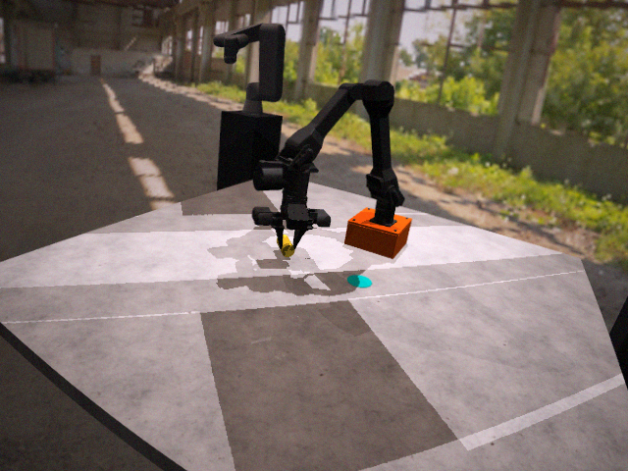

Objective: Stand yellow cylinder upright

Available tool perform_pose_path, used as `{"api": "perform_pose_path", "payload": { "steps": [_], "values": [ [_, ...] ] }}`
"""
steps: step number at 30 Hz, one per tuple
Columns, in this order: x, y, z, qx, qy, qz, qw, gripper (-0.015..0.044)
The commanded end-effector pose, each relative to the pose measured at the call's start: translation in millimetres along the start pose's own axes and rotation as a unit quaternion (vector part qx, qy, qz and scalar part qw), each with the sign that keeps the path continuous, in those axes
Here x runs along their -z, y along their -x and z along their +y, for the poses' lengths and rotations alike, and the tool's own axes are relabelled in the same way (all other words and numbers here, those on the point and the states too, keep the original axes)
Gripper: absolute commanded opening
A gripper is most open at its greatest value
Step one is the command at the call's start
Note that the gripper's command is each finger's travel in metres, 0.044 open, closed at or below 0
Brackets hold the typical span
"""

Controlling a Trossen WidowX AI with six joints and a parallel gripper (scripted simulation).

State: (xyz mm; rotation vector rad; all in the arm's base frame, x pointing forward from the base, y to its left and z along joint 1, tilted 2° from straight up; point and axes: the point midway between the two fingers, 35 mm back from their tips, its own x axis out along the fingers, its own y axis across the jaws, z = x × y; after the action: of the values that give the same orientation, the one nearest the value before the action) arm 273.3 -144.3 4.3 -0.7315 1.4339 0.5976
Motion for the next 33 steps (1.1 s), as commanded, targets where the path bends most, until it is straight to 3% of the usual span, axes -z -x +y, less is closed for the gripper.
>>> {"api": "perform_pose_path", "payload": {
  "steps": [1, 33],
  "values": [
    [0.4, 10.4, -4.4, 0.006, 0.002, 0.002, 1.0, 0.0105],
    [-2.8, 73.2, -2.9, -0.006, -0.001, -0.002, 1.0, 0.0105]
  ]
}}
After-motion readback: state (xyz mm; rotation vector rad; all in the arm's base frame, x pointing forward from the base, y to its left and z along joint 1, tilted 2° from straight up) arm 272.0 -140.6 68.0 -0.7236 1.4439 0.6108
